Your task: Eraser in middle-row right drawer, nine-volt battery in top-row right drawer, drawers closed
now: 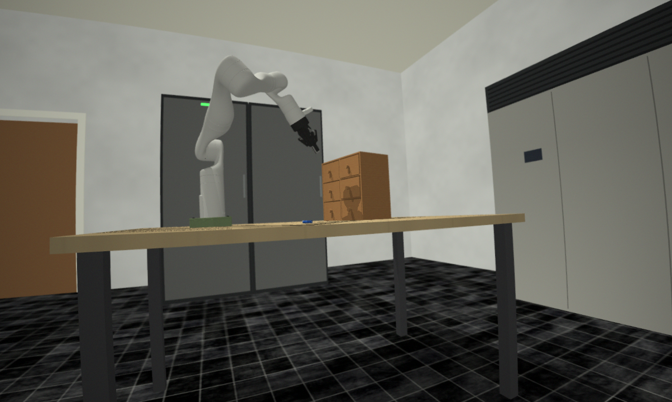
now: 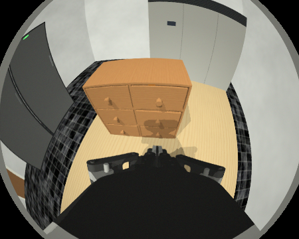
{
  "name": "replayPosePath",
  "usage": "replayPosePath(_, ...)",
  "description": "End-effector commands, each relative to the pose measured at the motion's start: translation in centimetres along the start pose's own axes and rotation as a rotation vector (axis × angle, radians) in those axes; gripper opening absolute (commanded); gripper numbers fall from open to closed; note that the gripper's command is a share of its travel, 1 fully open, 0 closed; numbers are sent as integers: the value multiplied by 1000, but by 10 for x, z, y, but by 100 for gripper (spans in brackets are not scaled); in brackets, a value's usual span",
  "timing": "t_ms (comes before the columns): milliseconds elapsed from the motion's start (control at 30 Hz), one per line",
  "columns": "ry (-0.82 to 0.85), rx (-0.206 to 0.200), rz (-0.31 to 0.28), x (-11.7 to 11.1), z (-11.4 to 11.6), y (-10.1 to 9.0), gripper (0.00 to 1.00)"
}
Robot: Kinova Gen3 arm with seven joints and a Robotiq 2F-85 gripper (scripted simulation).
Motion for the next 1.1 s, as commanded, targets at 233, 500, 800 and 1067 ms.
replayPosePath(233, -5, -8, -114, -10, 1, -15, 0)
replayPosePath(500, -4, -43, -291, -13, 1, -34, 0)
replayPosePath(800, -2, -66, -423, -14, 2, -47, 0)
replayPosePath(1067, 1, -86, -535, -15, 2, -58, 0)
Point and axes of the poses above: the point where the finger pads meet when closed, its own y axis out along the fingers, its own z axis across the jaws, x = y × z, the point moved 2 cm from there along -y, back along the fingers, and after that the axes turned 11 degrees about -y, right-handed, at the moved point
